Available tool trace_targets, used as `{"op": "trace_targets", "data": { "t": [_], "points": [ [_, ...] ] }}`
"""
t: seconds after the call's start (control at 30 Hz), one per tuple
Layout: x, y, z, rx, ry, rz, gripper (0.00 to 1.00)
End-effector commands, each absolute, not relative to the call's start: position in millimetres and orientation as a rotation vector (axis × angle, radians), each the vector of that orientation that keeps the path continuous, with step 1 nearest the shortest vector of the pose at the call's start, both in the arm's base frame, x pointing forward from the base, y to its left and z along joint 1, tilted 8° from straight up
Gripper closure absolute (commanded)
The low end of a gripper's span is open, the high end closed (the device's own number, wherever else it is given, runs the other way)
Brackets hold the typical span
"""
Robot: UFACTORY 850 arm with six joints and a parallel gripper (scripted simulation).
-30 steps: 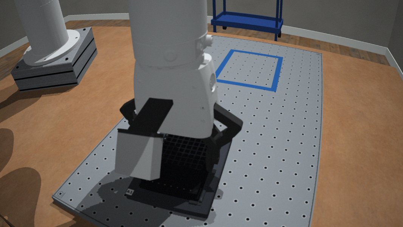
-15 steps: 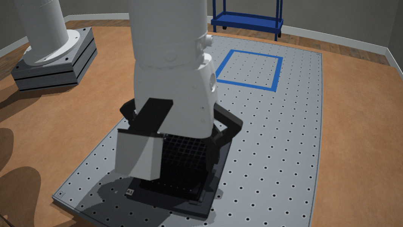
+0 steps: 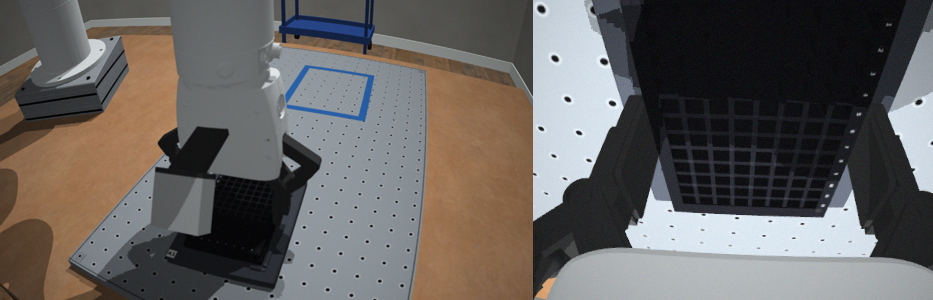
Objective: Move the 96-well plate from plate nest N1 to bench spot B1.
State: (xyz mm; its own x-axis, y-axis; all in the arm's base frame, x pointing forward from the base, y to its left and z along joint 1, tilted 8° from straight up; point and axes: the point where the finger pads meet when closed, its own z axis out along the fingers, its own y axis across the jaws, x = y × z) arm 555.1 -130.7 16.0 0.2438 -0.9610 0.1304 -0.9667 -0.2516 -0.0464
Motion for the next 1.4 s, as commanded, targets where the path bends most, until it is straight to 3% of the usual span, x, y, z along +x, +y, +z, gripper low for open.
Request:
{"op": "trace_targets", "data": {
  "t": [0.0, 1.37],
  "points": [
    [555.7, -130.5, 20.0, 2.444, -1.895, 0.207, 1.00],
    [553.6, -127.3, 47.1, 2.444, -1.895, 0.207, 1.00]
  ]
}}
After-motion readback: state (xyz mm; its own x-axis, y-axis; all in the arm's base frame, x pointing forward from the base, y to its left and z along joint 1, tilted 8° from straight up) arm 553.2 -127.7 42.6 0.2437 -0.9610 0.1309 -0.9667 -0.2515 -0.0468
